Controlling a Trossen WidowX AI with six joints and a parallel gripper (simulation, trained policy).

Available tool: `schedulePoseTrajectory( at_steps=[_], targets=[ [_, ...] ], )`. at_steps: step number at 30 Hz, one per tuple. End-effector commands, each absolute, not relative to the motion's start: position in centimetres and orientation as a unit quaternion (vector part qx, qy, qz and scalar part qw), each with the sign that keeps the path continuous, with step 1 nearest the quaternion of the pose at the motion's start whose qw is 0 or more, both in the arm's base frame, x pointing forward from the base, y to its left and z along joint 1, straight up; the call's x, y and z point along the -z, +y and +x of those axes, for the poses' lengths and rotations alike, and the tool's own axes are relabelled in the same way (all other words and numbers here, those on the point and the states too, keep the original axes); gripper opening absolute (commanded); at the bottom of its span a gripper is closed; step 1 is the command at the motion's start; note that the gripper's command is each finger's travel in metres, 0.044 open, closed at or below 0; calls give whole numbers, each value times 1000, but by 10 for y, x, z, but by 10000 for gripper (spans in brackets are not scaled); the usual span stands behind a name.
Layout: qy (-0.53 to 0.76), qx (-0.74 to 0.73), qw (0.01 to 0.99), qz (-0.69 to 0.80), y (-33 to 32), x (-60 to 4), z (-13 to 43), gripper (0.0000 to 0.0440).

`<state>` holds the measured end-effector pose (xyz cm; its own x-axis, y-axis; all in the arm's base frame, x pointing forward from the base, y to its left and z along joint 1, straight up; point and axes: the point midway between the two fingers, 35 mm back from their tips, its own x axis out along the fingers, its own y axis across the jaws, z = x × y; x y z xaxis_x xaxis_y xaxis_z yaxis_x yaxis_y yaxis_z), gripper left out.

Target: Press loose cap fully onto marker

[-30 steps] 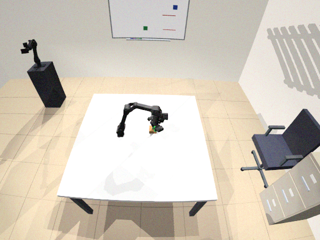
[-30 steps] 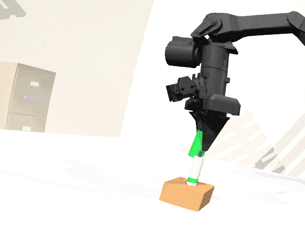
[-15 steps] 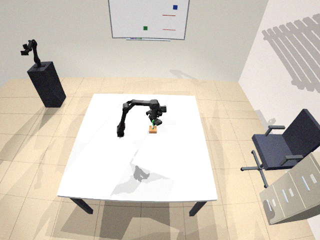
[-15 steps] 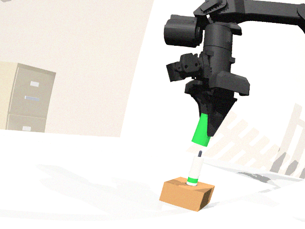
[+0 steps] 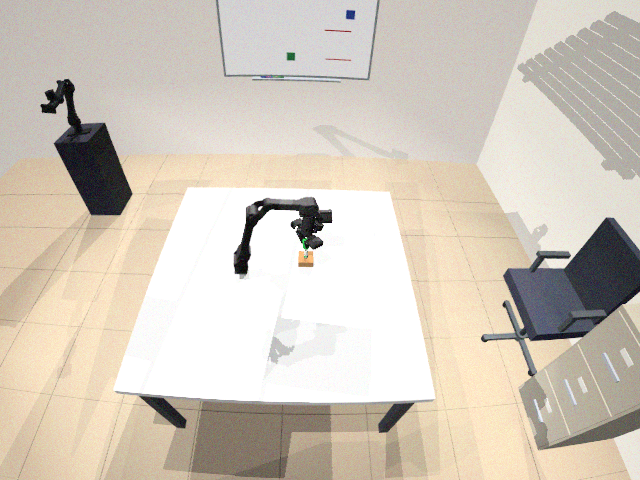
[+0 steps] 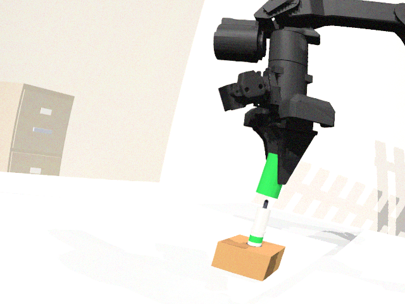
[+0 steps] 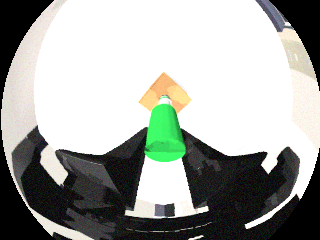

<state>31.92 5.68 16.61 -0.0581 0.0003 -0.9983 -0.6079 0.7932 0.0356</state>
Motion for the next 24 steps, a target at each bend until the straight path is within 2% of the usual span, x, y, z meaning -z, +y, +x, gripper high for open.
schedulePoseTrajectory(
  at_steps=[1, 21, 24],
  targets=[
    [694, -233, 646, -217, 57, -159, 320, 0],
    [703, -263, 623, -222, 55, -107, 319, 0],
    [706, -263, 618, -226, 54, -100, 318, 79]
  ],
)
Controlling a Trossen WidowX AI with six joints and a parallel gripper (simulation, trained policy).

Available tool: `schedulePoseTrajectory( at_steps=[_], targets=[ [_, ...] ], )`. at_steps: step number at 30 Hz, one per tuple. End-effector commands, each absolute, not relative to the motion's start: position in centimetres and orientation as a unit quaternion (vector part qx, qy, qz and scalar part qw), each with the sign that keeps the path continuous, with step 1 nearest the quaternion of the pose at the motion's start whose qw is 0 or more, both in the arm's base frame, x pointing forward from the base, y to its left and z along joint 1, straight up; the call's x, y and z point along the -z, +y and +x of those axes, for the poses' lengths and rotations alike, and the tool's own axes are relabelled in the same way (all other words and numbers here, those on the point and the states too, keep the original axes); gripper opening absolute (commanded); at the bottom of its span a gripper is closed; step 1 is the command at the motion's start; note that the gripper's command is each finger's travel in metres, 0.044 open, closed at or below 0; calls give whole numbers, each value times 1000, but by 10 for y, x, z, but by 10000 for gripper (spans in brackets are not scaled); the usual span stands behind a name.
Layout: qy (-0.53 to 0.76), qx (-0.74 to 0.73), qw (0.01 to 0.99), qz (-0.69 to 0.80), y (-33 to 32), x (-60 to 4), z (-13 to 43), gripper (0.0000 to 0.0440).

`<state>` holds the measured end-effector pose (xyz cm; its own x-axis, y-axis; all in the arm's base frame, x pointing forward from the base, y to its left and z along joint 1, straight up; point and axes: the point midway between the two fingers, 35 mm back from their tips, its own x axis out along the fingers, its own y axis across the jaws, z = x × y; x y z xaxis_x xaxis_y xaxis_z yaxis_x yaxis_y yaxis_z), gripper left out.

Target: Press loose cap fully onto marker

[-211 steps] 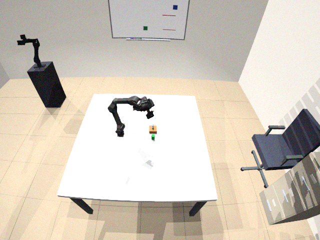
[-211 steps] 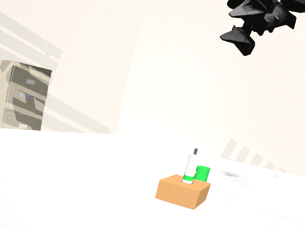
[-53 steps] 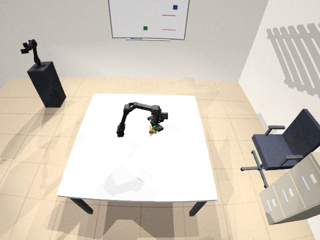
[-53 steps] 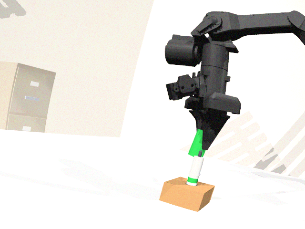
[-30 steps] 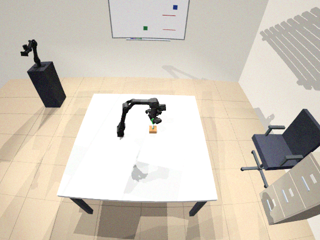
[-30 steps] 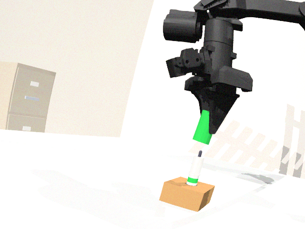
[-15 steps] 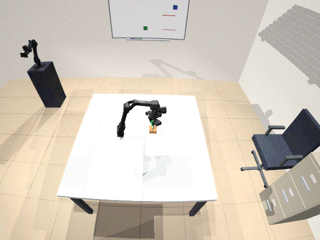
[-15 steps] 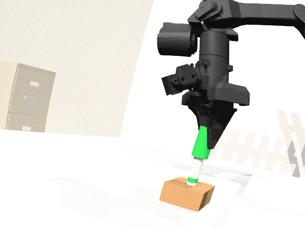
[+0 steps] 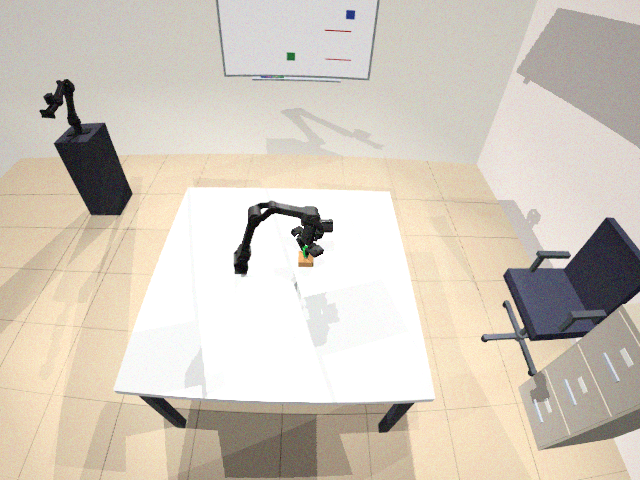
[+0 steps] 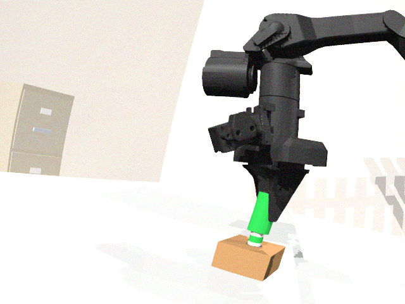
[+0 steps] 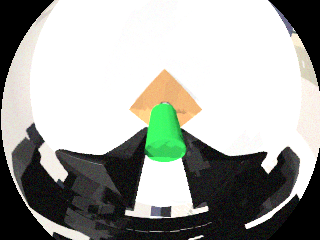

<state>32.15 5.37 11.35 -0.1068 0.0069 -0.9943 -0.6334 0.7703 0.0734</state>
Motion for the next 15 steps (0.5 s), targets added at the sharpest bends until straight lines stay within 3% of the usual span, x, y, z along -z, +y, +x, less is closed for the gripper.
schedulePoseTrajectory(
  at_steps=[1, 15],
  targets=[
    [707, -263, 616, -227, 54, -98, 317, 105],
    [708, -278, 604, -238, 51, -88, 310, 134]
  ],
)
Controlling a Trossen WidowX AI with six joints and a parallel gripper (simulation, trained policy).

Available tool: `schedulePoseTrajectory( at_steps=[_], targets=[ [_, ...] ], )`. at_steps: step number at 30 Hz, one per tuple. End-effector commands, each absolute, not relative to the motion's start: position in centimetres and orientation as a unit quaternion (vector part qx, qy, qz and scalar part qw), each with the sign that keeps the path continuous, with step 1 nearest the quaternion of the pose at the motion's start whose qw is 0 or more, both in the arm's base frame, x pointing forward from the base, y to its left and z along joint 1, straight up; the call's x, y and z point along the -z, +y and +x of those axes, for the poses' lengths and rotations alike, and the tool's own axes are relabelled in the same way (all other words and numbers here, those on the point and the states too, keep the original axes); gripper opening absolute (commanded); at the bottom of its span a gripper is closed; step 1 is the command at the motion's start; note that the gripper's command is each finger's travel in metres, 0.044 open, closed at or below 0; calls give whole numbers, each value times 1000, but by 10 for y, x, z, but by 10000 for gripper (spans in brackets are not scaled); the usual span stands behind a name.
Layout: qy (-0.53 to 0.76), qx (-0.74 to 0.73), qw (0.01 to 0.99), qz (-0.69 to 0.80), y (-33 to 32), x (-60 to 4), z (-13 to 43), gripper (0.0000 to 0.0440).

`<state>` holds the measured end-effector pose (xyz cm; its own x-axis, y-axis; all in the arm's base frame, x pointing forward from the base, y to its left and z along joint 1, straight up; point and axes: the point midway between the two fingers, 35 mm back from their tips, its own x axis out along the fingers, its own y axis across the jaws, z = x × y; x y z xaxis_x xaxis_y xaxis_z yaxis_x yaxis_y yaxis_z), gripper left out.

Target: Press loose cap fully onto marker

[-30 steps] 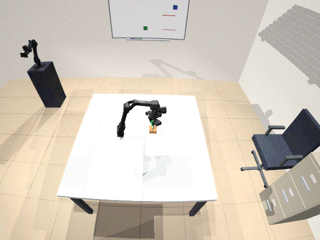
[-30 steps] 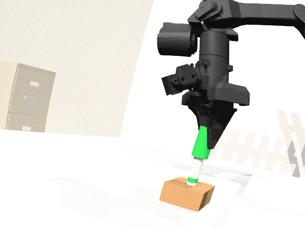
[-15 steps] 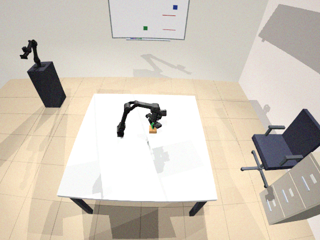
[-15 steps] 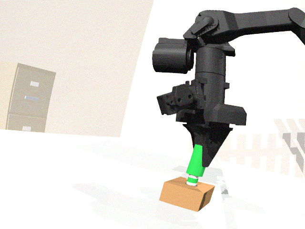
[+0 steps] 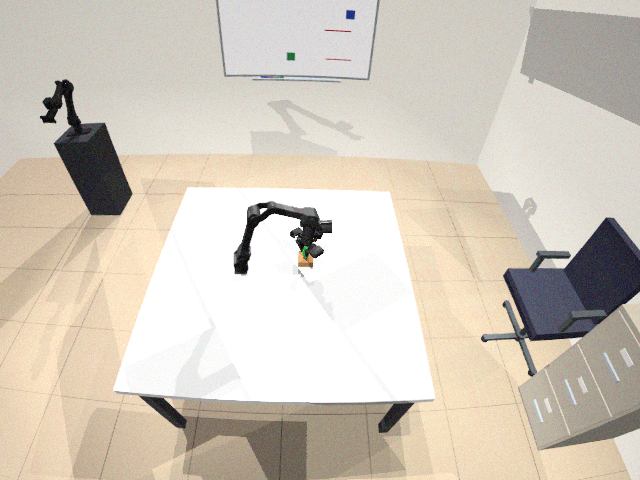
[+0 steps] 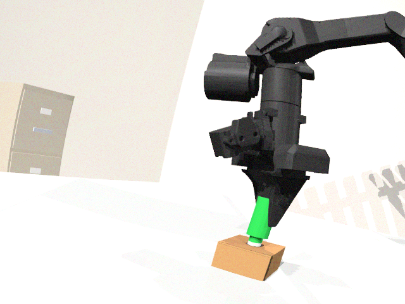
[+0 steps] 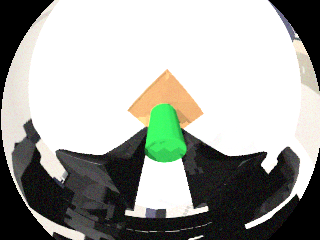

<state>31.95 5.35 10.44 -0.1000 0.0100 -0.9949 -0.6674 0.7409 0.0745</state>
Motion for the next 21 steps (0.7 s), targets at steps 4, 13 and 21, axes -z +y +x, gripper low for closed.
schedulePoseTrajectory(
  at_steps=[4, 13, 21],
  targets=[
    [706, -279, 604, -242, 51, -87, 311, 139],
    [700, -283, 605, -252, 49, -83, 313, 151],
    [701, -296, 600, -248, 50, -87, 302, 266]
  ],
)
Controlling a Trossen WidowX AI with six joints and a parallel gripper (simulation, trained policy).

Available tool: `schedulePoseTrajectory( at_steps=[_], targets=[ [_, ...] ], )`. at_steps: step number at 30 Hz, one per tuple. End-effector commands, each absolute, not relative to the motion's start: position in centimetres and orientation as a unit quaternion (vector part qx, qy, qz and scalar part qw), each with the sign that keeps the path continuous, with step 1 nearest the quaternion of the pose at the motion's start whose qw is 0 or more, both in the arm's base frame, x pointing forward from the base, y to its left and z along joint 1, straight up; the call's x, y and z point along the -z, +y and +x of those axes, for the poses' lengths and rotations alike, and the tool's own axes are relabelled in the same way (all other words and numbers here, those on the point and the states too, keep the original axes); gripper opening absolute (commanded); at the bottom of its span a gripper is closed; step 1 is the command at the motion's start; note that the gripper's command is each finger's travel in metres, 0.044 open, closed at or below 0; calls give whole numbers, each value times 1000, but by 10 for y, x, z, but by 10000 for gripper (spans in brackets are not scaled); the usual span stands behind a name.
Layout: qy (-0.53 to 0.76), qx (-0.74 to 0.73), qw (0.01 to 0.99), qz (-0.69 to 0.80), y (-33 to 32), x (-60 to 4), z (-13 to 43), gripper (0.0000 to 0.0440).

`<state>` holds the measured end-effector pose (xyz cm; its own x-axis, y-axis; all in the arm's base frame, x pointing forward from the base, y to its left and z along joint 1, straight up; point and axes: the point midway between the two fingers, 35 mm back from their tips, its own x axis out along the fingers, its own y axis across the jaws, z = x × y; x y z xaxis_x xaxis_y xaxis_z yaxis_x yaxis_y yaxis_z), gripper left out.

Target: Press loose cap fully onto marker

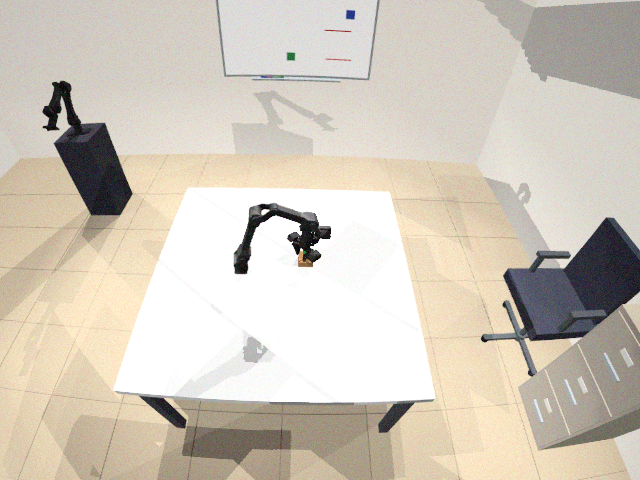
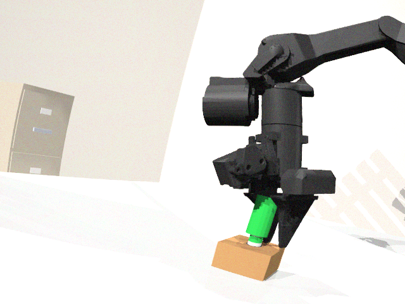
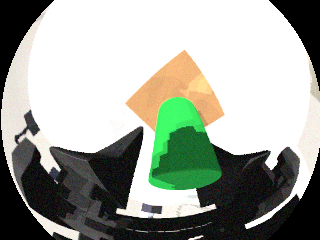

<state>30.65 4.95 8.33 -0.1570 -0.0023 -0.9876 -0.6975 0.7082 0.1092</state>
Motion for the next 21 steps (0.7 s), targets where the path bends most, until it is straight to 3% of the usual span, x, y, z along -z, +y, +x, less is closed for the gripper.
schedulePoseTrajectory(
  at_steps=[1, 7, 21],
  targets=[
    [700, -297, 600, -248, 50, -88, 301, 292],
    [689, -302, 609, -252, 51, -93, 299, 440],
    [642, -300, 655, -262, 55, -133, 310, 440]
  ],
)
